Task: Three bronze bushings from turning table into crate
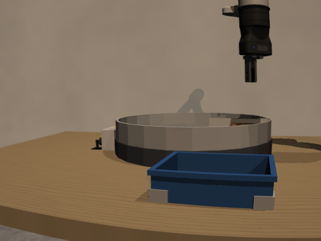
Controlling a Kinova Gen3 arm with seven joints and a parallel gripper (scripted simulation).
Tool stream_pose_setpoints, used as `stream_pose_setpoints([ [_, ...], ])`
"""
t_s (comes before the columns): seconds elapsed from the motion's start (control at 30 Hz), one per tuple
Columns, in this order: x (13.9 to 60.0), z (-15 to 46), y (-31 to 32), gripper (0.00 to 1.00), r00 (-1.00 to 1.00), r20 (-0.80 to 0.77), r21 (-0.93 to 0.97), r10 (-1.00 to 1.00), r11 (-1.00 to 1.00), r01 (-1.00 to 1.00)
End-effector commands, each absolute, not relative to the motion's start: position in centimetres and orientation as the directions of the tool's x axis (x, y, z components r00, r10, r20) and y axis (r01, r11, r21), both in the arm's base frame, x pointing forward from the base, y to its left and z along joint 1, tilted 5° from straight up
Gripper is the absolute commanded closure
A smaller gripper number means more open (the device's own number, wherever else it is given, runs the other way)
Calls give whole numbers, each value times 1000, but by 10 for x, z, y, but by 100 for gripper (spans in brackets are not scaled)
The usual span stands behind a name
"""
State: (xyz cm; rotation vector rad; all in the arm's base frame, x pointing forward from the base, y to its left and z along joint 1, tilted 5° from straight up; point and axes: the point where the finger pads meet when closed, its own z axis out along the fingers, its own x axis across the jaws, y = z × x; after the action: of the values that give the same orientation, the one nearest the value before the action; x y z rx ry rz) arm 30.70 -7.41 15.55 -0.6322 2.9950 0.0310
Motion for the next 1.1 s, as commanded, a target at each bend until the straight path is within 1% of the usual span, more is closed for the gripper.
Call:
stream_pose_setpoints([
  [0.0,307,156,-74,73,-912,-83,3,-402,915,-403],
  [0.03,307,156,-74,73,-912,-83,3,-402,915,-403],
  [0.2,312,151,-75,73,-789,-82,-17,-609,792,-610],
  [0.6,312,151,-75,73,-789,-82,-17,-609,792,-610],
  [0.77,316,147,-76,73,-619,-76,-36,-781,623,-781],
  [1.07,316,147,-76,73,-619,-76,-36,-781,623,-781],
])
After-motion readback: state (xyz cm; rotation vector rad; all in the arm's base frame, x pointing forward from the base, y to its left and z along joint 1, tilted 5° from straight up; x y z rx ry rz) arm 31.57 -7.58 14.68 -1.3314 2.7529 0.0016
